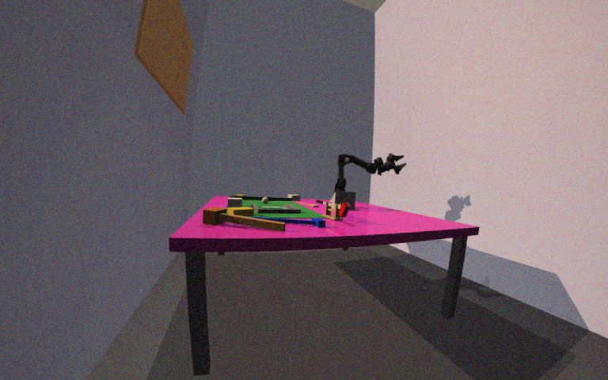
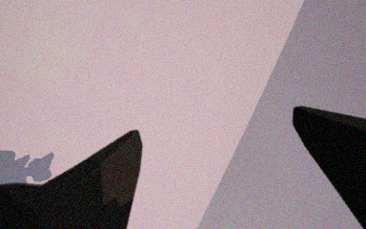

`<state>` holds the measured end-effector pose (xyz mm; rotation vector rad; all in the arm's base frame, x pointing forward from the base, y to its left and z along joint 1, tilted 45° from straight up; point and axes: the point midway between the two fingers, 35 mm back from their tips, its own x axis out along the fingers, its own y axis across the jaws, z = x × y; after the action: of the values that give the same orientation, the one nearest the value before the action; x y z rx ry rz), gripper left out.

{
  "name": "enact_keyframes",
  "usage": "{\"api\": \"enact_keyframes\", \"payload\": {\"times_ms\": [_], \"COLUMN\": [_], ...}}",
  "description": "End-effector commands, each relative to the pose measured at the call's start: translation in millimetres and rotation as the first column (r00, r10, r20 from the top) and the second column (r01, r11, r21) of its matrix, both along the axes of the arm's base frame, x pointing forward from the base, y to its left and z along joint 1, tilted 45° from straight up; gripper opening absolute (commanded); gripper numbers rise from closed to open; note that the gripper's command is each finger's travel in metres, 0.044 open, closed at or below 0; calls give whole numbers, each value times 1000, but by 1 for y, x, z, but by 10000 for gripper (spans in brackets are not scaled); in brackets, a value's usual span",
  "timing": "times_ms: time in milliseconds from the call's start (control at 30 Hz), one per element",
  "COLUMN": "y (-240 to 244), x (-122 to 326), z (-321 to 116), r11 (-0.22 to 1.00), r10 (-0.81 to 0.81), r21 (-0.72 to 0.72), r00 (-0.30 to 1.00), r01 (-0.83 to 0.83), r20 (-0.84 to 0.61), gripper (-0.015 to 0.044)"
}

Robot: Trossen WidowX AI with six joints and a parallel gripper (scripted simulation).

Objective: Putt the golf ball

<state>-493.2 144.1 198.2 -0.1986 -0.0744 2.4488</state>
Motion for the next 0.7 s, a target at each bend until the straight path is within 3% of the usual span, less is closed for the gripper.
{"api": "enact_keyframes", "payload": {"times_ms": [0,133,300,667], "y": [1,33,107,245], "x": [0,10,43,174], "z": [-1,-13,-45,-118], "r11": [1000,998,983,881], "r10": [-2,-56,-182,-396], "r21": [0,3,2,-10], "r00": [1000,996,961,750], "r01": [2,56,185,473], "r20": [3,62,208,530], "gripper": [426,440,440,440]}}
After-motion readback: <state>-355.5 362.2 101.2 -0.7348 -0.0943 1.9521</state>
